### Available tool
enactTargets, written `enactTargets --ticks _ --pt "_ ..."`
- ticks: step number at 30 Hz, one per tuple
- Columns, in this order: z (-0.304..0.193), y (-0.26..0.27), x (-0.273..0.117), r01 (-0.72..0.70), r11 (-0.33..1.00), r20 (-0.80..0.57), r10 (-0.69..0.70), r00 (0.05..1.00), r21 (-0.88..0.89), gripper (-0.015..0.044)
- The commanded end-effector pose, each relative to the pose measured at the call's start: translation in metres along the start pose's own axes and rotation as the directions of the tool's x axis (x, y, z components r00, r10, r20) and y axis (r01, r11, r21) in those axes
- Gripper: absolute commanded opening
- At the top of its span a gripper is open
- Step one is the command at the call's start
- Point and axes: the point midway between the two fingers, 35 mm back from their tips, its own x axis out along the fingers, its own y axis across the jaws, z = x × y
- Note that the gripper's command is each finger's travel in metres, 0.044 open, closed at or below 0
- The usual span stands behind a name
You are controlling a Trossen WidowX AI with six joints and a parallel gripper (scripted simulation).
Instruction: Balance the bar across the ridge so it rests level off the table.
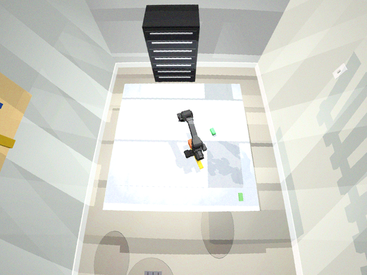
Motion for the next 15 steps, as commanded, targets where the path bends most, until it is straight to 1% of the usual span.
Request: enactTargets --ticks 1,15 --pt "0.0 -0.0009 -0.0001 0.004 1.0 0.002 -0.004 1.0 0.002 0.0" --pt "-0.0002 -0.0009 0.0011 0.004 1.0 0.002 -0.004 1.0 0.002 0.0"
